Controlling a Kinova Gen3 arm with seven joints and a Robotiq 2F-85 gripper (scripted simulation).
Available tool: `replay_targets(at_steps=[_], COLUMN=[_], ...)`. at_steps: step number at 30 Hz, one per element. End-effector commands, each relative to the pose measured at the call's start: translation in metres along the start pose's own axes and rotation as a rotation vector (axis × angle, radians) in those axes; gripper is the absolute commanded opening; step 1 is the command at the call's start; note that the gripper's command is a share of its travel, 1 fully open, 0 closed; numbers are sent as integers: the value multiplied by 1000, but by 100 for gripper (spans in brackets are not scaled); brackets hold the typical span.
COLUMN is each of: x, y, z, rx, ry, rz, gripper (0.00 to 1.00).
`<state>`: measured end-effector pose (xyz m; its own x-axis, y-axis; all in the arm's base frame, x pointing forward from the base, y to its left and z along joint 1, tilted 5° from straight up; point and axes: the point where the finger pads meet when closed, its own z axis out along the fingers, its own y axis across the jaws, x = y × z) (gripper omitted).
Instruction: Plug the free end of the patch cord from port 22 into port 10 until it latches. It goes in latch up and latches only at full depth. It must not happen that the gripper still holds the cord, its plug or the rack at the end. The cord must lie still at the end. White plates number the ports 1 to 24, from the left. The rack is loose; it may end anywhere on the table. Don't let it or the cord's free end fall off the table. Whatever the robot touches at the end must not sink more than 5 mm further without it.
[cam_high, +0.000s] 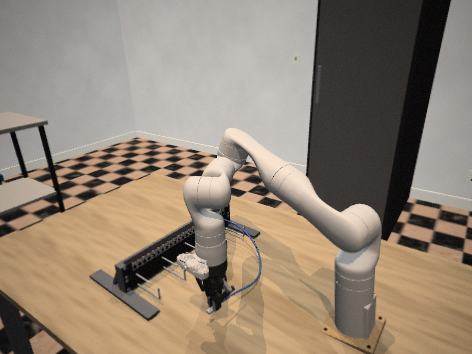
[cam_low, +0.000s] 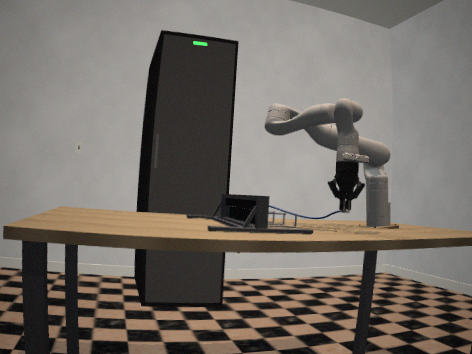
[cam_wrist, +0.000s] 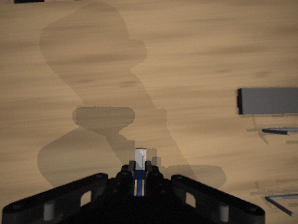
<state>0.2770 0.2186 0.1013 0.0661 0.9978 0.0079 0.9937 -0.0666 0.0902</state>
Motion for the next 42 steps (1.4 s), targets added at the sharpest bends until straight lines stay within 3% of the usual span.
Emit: replay_targets(at_steps=[1,42], x=[-2,-36], y=[5,68], z=[-3,-16], rx=[1,1], ry=[3,4], rz=[40,491], gripper=[0,0])
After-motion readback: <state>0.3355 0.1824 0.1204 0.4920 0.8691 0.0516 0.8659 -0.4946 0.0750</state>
